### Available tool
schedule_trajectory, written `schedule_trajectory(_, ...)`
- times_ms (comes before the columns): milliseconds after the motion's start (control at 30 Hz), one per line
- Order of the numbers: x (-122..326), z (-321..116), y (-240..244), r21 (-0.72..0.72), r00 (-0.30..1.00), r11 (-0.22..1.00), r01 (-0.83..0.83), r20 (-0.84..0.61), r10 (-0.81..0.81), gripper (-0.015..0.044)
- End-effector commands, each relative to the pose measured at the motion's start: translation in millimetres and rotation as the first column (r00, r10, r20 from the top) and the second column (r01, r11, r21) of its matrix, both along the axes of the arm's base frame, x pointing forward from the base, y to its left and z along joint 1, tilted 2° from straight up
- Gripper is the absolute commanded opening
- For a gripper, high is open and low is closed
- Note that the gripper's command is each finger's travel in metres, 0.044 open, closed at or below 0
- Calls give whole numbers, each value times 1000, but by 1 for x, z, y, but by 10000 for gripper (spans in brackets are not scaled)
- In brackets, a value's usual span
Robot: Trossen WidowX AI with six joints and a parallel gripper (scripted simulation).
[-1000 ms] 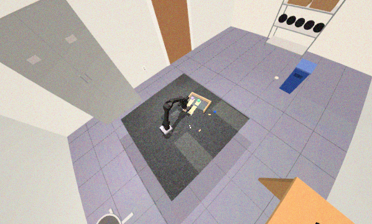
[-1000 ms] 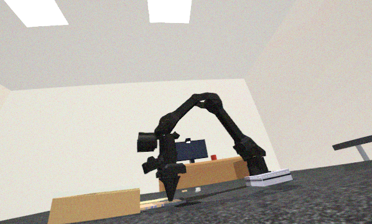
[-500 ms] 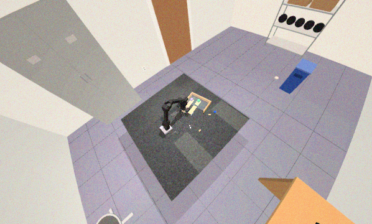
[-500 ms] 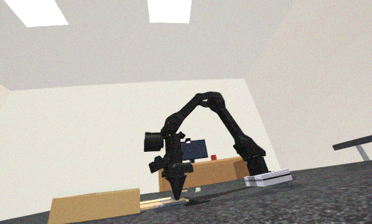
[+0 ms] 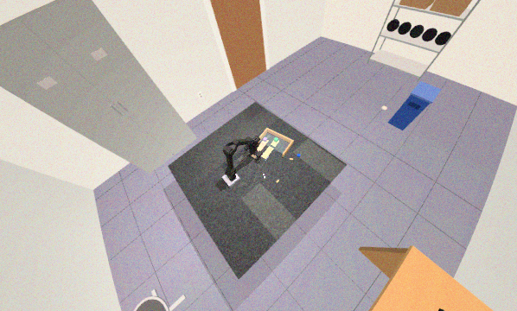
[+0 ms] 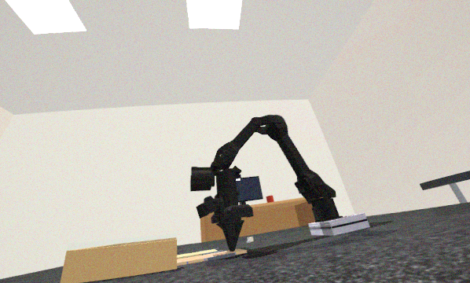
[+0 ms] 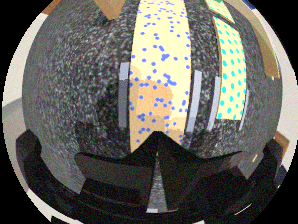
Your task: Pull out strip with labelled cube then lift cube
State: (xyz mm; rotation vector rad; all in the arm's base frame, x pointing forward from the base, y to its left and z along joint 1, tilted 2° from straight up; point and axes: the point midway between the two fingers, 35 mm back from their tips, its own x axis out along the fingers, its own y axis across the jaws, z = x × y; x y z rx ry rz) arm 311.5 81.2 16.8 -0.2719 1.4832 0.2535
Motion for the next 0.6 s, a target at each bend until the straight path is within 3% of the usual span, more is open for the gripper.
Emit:
schedule_trajectory(0, -12, -6, -4, -6, 1000, 1000, -7, -23, 6, 0)
schedule_trajectory(567, -36, -7, -11, -6, 1000, 1000, -7, -25, 6, 0)
